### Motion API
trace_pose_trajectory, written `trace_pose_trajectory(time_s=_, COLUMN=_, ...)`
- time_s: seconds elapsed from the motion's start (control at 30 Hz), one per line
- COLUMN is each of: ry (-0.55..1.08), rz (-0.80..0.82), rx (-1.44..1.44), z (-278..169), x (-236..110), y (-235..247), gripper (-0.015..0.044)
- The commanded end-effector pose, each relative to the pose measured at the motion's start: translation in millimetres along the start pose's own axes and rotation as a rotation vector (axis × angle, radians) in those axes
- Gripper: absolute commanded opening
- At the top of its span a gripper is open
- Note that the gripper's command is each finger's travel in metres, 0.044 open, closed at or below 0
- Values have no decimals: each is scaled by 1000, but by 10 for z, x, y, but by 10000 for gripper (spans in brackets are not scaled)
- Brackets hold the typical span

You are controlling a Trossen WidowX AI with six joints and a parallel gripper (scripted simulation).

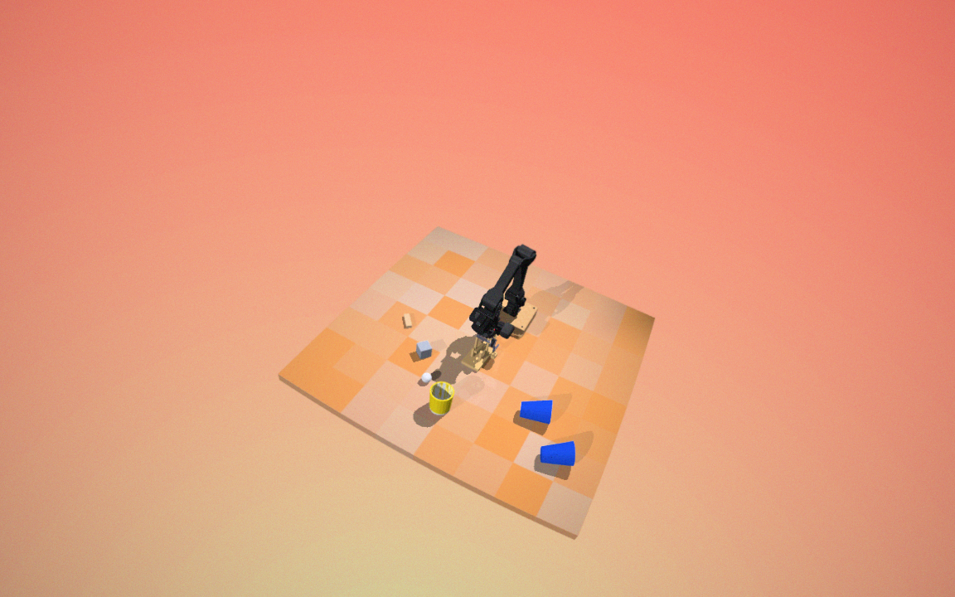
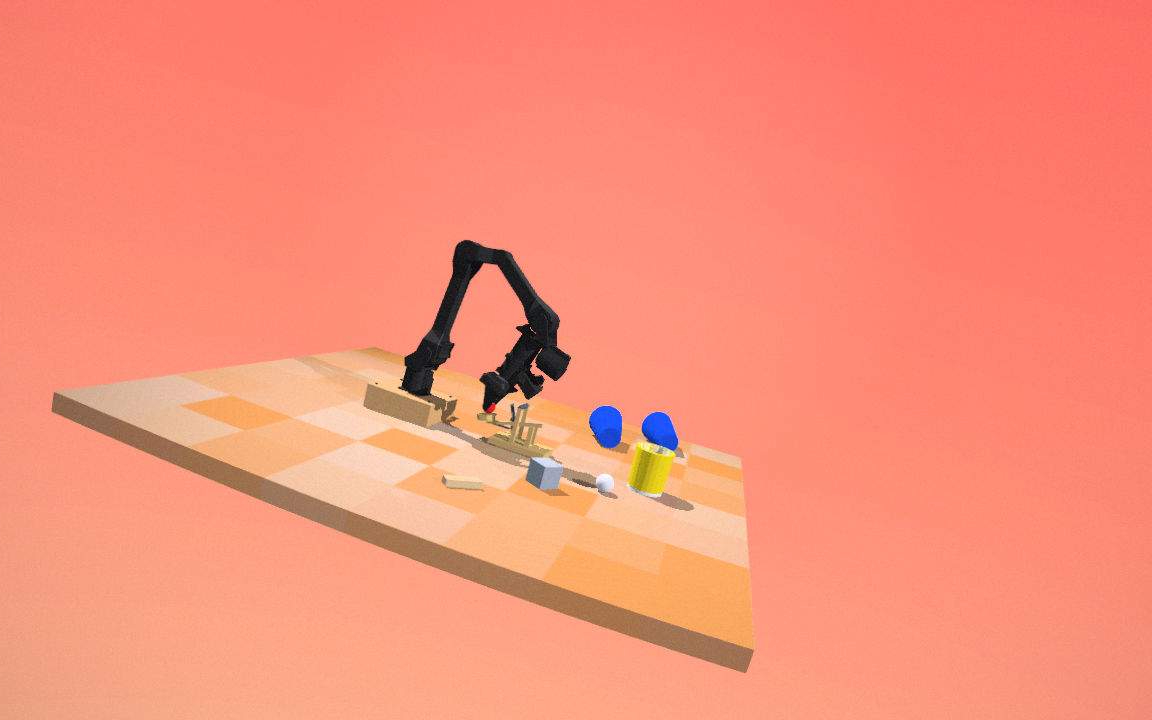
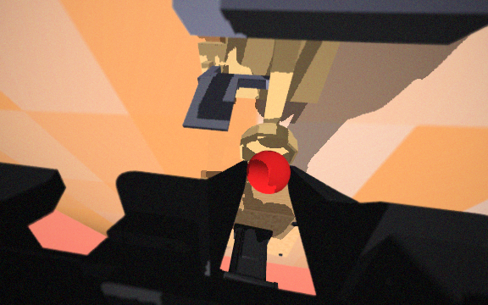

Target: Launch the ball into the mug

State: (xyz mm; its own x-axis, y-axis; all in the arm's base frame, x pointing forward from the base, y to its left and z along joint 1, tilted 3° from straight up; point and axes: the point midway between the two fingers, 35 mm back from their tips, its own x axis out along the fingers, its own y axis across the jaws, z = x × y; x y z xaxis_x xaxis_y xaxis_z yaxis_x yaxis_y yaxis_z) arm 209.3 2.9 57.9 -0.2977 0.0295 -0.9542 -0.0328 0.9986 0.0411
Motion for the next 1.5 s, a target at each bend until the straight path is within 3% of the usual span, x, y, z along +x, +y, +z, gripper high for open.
trace_pose_trajectory(time_s=0.0, ry=1, rz=0, rx=0, z=-3, x=-3, y=0, gripper=184)
trace_pose_trajectory(time_s=0.13, ry=-16, rz=-1, rx=0, z=-21, x=-125, y=-2, gripper=289)
trace_pose_trajectory(time_s=0.33, ry=-146, rz=-8, rx=2, z=-405, x=-1029, y=-3, gripper=440)
trace_pose_trajectory(time_s=0.37, ry=-150, rz=-9, rx=2, z=-424, x=-1055, y=-3, gripper=440)
trace_pose_trajectory(time_s=0.4, ry=-122, rz=-3, rx=7, z=-250, x=-838, y=-1, gripper=440)
trace_pose_trajectory(time_s=0.53, ry=-234, rz=-16, rx=17, z=71, x=-1009, y=-21, gripper=440)
trace_pose_trajectory(time_s=1.13, ry=-842, rz=-57, rx=82, z=1620, x=-2262, y=-84, gripper=440)
trace_pose_trajectory(time_s=1.37, ry=-1068, rz=-57, rx=113, z=2061, x=-2827, y=-98, gripper=440)
trace_pose_trajectory(time_s=1.47, ry=-1089, rz=-56, rx=116, z=2098, x=-2882, y=-99, gripper=440)
